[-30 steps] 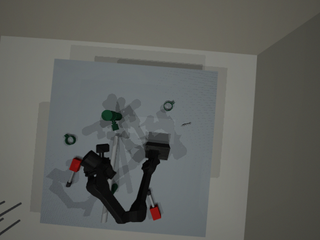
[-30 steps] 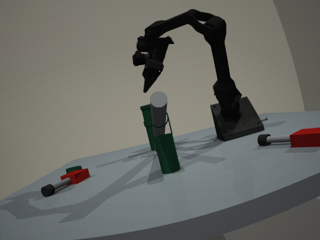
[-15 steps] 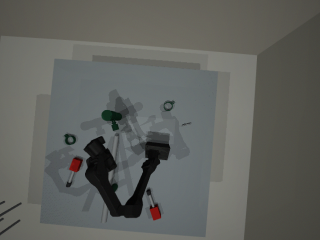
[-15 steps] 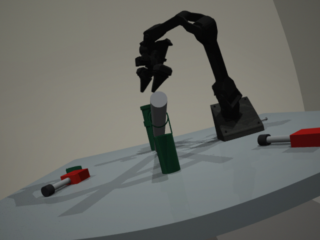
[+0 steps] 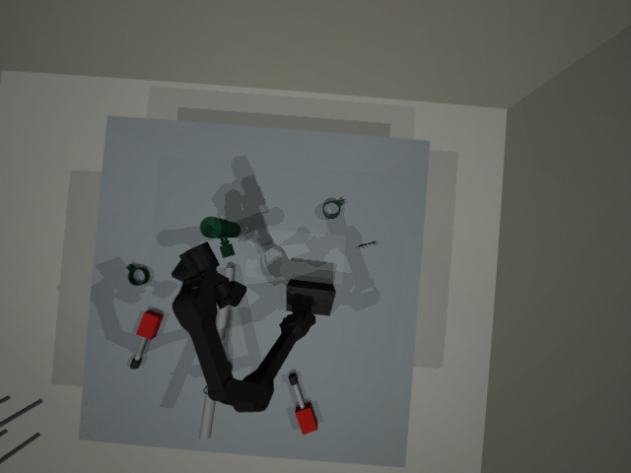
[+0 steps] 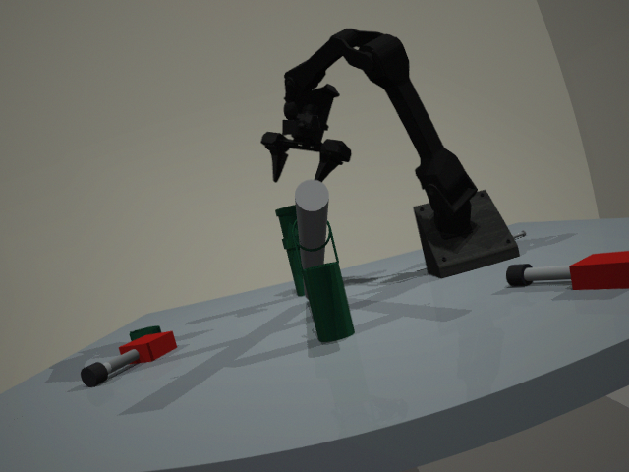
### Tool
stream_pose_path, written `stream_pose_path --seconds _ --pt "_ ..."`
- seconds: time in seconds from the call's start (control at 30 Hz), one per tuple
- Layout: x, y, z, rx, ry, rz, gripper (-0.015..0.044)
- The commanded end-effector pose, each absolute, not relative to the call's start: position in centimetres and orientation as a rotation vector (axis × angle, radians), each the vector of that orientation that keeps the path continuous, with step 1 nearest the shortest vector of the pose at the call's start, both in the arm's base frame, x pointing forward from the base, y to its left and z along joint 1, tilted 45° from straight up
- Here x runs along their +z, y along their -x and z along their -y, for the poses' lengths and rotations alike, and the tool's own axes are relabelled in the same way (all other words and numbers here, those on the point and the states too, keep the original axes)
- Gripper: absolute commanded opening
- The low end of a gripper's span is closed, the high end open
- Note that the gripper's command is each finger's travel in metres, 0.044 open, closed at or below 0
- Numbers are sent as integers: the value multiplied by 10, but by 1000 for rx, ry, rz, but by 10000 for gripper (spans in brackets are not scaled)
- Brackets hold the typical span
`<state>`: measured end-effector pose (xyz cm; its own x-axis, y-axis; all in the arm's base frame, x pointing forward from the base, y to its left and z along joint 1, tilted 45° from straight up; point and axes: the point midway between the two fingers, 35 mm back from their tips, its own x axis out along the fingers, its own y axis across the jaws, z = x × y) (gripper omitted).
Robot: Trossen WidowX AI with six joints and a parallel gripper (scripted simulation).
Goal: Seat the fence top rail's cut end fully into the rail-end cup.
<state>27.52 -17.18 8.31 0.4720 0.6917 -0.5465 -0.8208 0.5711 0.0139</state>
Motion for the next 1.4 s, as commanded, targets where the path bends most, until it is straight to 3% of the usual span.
stream_pose_path --seconds 0.0,0.73,1.0,1.37 --pt "28 -255 206 1100 764 -203 440" --pt "13 -249 214 1125 910 -90 440" --pt "-30 -250 174 1151 941 -55 440" --pt "-35 -253 167 1152 943 -56 440"
